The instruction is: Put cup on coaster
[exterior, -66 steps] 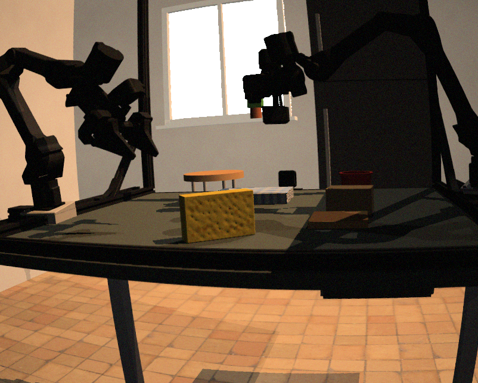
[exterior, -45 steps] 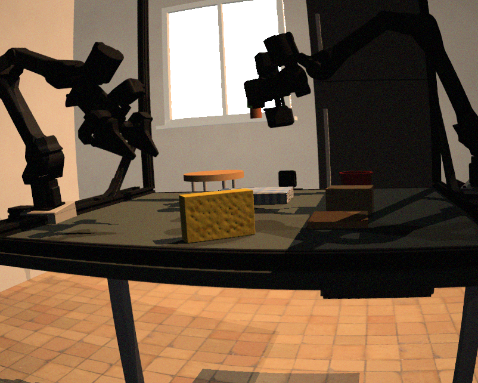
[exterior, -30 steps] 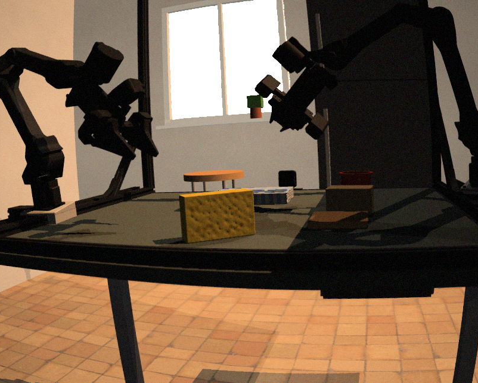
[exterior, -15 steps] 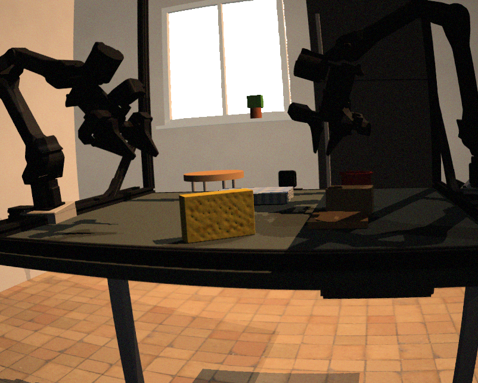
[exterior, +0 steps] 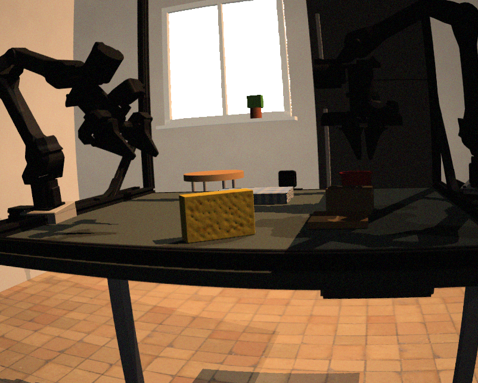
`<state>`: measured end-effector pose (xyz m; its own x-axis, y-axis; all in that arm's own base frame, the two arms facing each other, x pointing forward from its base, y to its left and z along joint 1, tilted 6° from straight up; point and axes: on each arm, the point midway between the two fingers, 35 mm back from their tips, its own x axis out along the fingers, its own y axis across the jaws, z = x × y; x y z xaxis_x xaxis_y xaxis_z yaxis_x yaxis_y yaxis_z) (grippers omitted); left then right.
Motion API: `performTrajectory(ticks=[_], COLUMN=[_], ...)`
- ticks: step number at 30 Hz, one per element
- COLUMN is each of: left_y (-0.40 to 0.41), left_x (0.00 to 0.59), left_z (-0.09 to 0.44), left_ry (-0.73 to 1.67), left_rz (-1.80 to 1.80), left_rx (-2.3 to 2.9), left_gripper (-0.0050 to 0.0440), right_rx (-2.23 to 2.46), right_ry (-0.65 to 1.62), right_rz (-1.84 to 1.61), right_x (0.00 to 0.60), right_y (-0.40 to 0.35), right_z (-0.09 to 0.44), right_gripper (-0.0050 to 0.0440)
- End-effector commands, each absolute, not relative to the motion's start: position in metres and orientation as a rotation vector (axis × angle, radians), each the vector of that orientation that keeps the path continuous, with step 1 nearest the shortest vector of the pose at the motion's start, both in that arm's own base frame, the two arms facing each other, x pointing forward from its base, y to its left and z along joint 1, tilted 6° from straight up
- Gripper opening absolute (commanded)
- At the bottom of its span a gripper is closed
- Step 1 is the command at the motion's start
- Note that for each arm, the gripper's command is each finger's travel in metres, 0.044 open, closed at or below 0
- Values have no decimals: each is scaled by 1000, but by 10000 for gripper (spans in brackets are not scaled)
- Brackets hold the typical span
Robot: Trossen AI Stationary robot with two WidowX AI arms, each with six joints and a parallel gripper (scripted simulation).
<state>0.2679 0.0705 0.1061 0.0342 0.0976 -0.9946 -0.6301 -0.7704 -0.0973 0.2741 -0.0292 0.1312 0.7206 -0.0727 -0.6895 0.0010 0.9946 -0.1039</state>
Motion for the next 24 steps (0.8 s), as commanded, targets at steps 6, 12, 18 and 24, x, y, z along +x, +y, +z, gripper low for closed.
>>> performTrajectory(ticks=[6, 12, 18, 24], left_y=[71, 72, 73, 74], left_x=[262, 263, 263, 264], left_z=[106, 99, 90, 82], left_ry=[531, 531, 531, 531], left_rz=[1810, 1810, 1810, 1810], left_rx=[-1779, -1779, -1779, -1779], left_gripper=[135, 135, 135, 135], right_rx=[-99, -99, -99, -99], right_ry=[765, 765, 765, 765], right_rz=[-41, -41, -41, -41], right_x=[274, 274, 274, 274], right_y=[-29, -29, -29, -29], right_z=[131, 131, 131, 131], right_gripper=[400, 400, 400, 400])
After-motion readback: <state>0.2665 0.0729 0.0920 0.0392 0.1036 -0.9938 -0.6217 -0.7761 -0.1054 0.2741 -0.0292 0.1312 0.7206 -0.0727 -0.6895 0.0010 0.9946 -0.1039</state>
